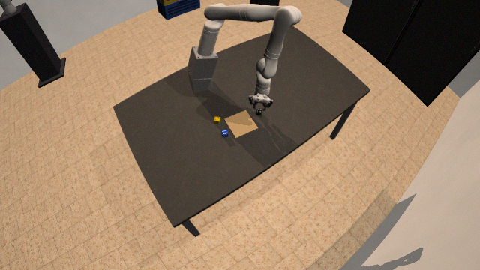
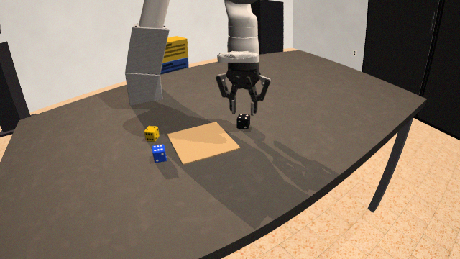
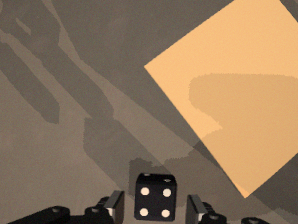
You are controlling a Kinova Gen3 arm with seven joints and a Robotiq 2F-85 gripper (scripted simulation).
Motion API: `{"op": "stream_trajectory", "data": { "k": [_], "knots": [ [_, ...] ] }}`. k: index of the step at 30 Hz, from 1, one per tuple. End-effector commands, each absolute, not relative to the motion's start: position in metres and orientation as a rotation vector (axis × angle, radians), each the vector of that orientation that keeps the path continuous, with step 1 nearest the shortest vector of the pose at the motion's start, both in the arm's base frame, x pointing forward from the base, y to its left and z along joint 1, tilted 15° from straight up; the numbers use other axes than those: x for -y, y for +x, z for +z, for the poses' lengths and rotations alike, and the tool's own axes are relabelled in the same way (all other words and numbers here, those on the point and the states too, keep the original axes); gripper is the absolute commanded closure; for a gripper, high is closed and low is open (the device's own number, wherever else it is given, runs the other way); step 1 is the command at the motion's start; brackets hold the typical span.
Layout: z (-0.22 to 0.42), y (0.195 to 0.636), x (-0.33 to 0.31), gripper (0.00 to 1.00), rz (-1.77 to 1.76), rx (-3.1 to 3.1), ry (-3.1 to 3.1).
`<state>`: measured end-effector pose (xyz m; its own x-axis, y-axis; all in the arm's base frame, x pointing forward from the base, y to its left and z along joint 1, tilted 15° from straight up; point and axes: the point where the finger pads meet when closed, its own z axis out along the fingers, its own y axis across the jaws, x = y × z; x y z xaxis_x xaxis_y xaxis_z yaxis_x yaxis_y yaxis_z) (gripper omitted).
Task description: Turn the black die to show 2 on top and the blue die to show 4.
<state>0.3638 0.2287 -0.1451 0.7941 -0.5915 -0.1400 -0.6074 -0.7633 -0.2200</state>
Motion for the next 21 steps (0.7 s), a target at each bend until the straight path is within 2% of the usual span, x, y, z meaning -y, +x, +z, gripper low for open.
{"op": "stream_trajectory", "data": {
  "k": [1,21],
  "knots": [
    [-0.145,0.364,-0.229,0.54,0.089,-0.929,-2.729],
    [-0.170,0.365,-0.236,0.54,0.089,-0.929,-2.729]
  ]
}}
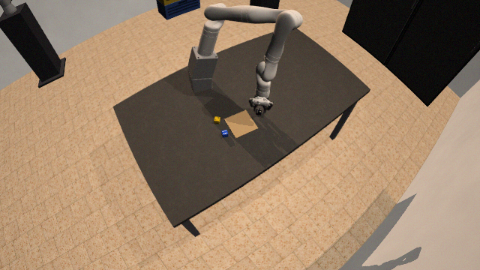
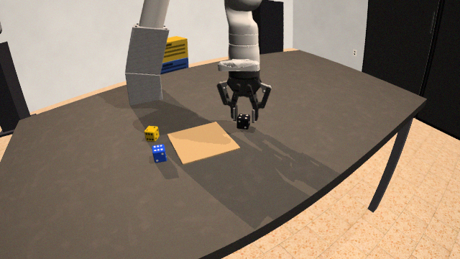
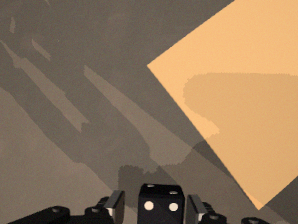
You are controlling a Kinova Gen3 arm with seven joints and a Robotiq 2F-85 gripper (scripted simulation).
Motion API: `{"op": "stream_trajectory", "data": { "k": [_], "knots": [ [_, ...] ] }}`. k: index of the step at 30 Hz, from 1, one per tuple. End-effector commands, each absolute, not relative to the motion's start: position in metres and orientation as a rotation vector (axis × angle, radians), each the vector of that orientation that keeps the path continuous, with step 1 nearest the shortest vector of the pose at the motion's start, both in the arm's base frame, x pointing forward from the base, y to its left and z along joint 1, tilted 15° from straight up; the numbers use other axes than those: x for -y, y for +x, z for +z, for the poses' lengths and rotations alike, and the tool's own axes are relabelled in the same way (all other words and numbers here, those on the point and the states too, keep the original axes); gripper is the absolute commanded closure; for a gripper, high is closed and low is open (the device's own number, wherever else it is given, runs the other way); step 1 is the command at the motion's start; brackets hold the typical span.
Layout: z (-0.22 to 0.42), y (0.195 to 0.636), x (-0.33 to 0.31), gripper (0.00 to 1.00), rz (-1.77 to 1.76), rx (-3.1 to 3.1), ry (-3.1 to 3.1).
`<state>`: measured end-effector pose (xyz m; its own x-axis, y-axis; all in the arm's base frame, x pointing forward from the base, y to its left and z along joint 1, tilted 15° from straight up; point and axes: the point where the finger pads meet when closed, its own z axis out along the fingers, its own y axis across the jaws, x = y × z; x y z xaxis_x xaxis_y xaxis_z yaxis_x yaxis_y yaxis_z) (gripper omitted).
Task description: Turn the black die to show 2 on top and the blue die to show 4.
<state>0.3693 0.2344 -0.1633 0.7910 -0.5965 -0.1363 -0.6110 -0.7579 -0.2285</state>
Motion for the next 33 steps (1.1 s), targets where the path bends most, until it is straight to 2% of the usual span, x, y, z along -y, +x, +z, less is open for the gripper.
{"op": "stream_trajectory", "data": {
  "k": [1,33],
  "knots": [
    [-0.1722,0.3652,-0.2361,0.54,0.089,-0.929,-2.729],
    [-0.1798,0.3654,-0.2382,0.54,0.089,-0.929,-2.729]
  ]
}}
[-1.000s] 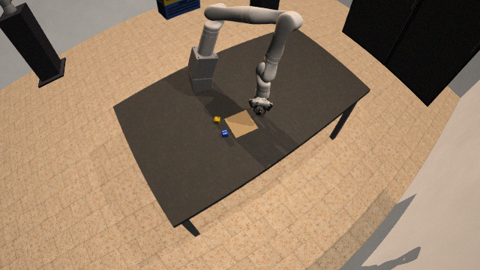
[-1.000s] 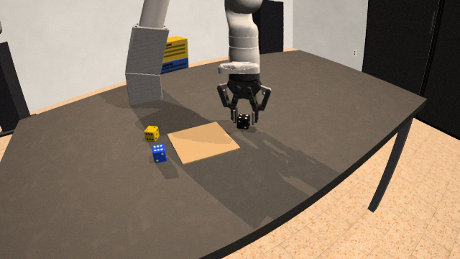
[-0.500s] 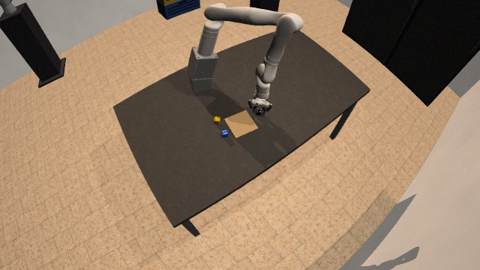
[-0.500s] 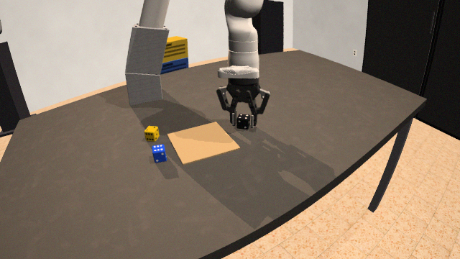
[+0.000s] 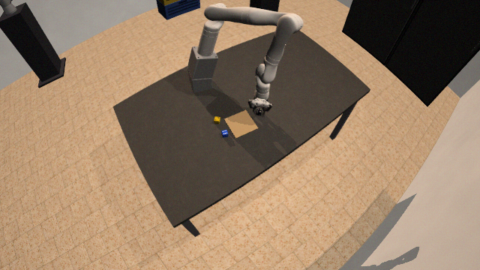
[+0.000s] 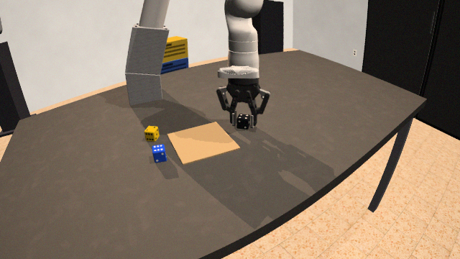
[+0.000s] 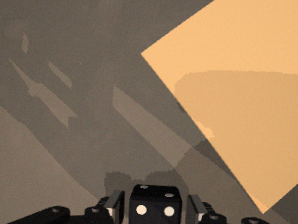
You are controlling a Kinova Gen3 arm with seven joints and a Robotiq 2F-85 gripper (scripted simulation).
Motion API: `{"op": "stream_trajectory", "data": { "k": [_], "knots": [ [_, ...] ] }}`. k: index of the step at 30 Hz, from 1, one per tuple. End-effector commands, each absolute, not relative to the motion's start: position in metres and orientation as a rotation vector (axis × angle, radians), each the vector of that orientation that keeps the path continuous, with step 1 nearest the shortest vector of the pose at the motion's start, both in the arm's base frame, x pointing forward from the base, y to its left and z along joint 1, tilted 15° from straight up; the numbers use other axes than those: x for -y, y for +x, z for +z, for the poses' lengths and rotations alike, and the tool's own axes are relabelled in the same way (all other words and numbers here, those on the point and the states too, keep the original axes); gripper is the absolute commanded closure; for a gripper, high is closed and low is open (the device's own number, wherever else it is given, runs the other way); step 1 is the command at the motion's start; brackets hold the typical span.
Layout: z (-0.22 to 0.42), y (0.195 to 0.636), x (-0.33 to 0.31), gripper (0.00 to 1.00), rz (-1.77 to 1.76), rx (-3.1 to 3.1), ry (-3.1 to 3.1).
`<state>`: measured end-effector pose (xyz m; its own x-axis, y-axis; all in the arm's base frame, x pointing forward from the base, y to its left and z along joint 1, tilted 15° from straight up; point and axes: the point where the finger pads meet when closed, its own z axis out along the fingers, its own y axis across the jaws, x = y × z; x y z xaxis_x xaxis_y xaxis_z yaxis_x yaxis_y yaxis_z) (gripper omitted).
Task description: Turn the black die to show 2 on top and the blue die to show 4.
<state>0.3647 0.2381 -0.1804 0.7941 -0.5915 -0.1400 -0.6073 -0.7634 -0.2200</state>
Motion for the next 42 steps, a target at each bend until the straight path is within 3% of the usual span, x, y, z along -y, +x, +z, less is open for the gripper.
{"op": "stream_trajectory", "data": {
  "k": [1,14,15,42],
  "knots": [
    [-0.1798,0.3654,-0.2382,0.54,0.089,-0.929,-2.729],
    [-0.1798,0.3654,-0.2382,0.54,0.089,-0.929,-2.729],
    [-0.1798,0.3654,-0.2382,0.74,0.089,-0.929,-2.729],
    [-0.1798,0.3654,-0.2382,0.74,0.089,-0.929,-2.729]
  ]
}}
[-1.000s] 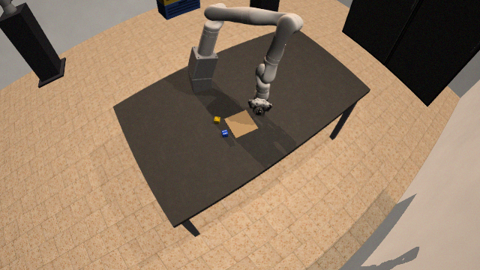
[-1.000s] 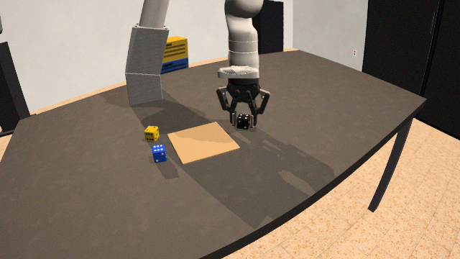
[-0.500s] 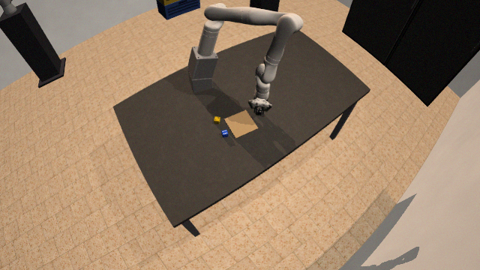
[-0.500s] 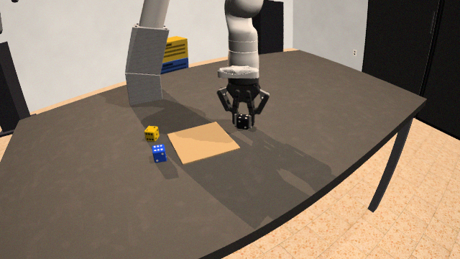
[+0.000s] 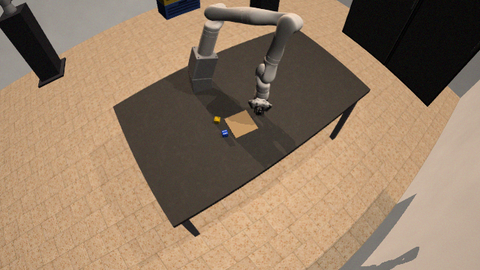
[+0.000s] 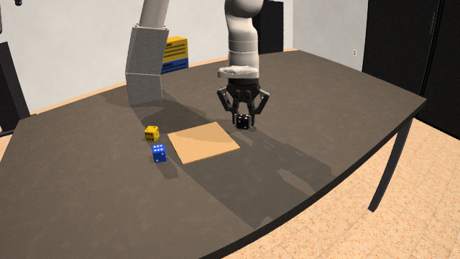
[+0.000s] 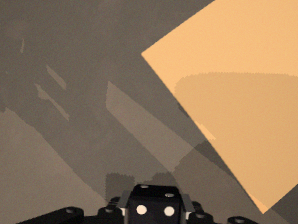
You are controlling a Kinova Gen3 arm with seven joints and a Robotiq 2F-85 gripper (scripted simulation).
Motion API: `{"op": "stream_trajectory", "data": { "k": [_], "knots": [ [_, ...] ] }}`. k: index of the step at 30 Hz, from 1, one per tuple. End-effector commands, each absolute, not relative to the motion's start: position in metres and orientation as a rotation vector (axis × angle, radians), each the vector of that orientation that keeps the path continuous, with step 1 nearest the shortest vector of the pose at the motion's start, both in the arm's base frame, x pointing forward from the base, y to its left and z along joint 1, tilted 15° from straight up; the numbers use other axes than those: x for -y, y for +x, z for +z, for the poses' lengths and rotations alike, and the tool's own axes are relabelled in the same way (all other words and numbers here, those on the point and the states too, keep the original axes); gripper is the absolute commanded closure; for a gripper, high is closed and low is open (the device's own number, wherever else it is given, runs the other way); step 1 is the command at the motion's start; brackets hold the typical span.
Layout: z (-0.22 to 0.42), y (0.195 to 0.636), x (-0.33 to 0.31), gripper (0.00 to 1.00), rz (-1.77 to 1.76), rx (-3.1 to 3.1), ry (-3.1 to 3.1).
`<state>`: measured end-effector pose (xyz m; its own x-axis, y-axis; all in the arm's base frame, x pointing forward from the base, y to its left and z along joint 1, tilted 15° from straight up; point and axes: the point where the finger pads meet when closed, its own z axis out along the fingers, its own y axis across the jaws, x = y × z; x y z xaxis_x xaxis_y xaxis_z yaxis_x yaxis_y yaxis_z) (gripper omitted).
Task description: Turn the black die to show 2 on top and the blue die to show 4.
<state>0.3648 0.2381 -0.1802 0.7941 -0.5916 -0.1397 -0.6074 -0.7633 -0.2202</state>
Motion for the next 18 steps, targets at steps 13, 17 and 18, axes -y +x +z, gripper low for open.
{"op": "stream_trajectory", "data": {
  "k": [13,17,18],
  "knots": [
    [-0.174,0.365,-0.237,0.74,0.089,-0.929,-2.729],
    [-0.169,0.365,-0.235,0.74,0.089,-0.929,-2.729],
    [-0.165,0.365,-0.234,0.74,0.089,-0.929,-2.729]
  ]
}}
